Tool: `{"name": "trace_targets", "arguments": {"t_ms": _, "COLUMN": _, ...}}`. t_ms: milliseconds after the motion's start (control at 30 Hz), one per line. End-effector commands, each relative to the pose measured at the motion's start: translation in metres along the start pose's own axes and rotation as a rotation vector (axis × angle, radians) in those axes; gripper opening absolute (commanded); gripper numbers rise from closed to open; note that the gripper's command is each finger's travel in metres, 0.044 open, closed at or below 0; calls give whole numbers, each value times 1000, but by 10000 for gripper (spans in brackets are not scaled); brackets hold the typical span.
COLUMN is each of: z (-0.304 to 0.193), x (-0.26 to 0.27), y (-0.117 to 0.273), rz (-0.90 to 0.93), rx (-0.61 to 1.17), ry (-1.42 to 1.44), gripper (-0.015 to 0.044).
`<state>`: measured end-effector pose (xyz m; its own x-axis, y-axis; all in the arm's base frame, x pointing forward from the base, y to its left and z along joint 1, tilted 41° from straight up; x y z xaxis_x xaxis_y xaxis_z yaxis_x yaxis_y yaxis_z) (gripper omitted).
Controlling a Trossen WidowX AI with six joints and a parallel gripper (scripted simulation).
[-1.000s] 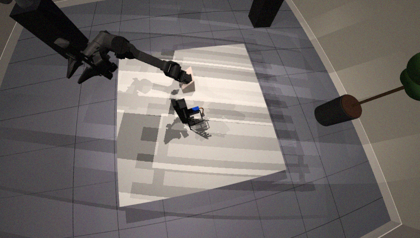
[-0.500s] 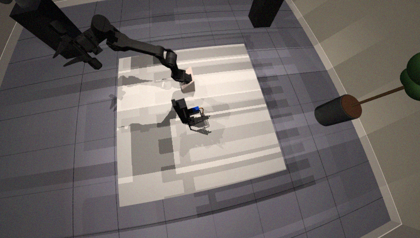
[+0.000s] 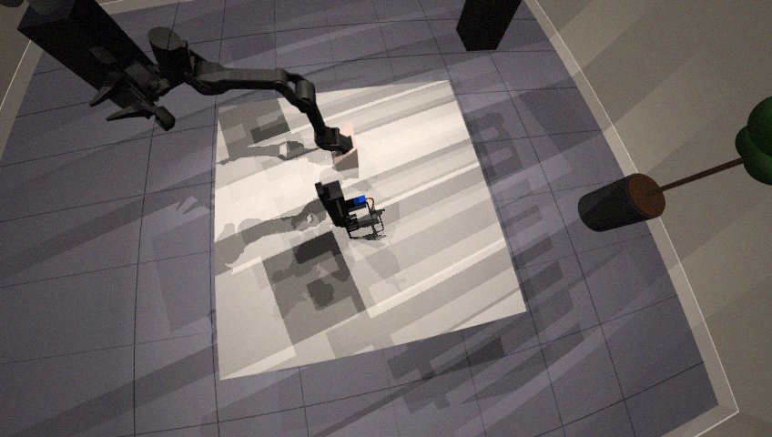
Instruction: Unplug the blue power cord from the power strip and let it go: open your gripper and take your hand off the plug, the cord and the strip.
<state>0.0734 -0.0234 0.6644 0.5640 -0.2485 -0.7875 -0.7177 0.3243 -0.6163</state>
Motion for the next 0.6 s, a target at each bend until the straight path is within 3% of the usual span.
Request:
{"name": "trace_targets", "arguments": {"t_ms": 0, "z": -25, "x": 7, "y": -5, "rz": -5, "rx": 13, "ry": -90, "gripper": 160}}
{"name": "trace_targets", "arguments": {"t_ms": 567, "z": -81, "x": 67, "y": -41, "rz": 60, "rx": 31, "ry": -421, "gripper": 160}}
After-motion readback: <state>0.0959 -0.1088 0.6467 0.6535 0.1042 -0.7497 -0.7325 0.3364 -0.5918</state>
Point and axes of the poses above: the point midway between the two fingers, 35 mm back from their tips, its own y axis back along the fingers, its own x axis across the jaws, z = x × y, the point moved 5 cm from there along y, back along the fingers, and after that the axes turned 7 degrees about y, right-handed, at the moved point
